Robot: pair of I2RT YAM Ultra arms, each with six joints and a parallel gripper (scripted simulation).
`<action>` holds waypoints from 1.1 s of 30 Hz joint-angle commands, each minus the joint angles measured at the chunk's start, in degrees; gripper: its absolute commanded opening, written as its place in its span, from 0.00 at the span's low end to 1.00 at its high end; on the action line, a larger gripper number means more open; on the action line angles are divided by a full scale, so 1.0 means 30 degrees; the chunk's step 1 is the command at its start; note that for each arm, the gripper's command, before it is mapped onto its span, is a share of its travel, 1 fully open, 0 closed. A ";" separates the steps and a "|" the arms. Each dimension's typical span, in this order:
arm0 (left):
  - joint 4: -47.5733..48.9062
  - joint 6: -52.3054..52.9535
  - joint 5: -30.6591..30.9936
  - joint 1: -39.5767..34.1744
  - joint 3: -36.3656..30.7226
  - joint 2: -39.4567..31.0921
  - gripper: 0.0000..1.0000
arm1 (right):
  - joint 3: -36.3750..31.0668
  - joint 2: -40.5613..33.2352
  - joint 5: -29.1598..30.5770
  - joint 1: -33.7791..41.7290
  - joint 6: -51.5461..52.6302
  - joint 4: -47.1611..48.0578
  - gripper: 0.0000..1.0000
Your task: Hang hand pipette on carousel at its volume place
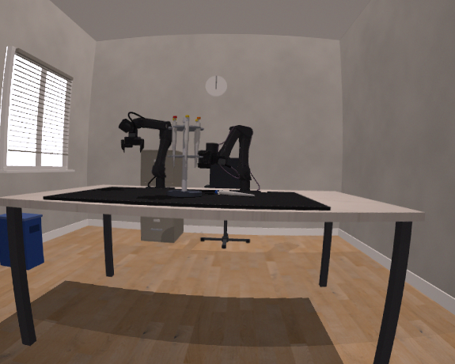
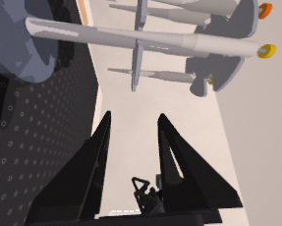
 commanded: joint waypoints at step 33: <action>0.0122 0.0264 0.1126 0.0802 0.1628 0.0704 0.49 | 0.0244 -0.0134 -0.0447 -0.0194 -0.0129 0.0462 1.00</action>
